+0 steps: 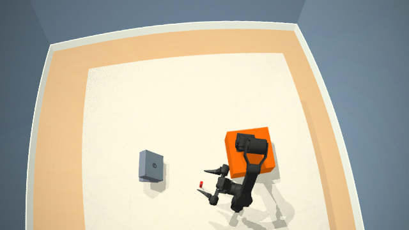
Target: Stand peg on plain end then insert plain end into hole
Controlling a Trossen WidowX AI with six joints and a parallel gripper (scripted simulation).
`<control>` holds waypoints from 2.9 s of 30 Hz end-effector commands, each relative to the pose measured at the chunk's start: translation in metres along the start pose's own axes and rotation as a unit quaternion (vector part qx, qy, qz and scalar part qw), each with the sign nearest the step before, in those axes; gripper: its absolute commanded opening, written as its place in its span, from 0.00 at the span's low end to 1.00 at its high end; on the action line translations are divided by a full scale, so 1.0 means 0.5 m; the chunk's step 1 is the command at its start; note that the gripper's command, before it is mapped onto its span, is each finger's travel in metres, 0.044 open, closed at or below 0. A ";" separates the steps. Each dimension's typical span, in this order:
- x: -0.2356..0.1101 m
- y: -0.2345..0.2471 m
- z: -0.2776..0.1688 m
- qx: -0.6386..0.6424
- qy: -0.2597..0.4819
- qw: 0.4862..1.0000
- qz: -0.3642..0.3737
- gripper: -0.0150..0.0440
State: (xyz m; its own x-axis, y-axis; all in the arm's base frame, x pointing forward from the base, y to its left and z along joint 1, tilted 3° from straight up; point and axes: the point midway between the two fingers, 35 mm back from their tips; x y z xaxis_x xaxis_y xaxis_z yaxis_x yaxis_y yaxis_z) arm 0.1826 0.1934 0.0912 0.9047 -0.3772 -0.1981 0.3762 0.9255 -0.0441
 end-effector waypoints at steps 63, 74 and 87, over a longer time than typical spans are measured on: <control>0.068 -0.024 -0.024 0.040 0.633 0.772 0.040 1.00; 0.073 -0.021 -0.045 0.079 0.634 0.769 0.007 1.00; 0.079 -0.017 -0.073 0.110 0.634 0.765 -0.018 1.00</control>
State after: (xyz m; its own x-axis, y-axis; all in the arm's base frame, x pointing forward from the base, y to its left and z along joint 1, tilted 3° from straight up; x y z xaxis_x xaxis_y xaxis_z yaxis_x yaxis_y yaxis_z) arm 0.2085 0.1711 0.0531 0.0337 0.0628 -0.9975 0.5401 0.8386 0.0711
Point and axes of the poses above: the point midway between the two fingers, 35 mm back from their tips, its own x axis out along the fingers, its own y axis across the jaws, z = x × y, and after that the axes turned 2 degrees about -x, right-handed
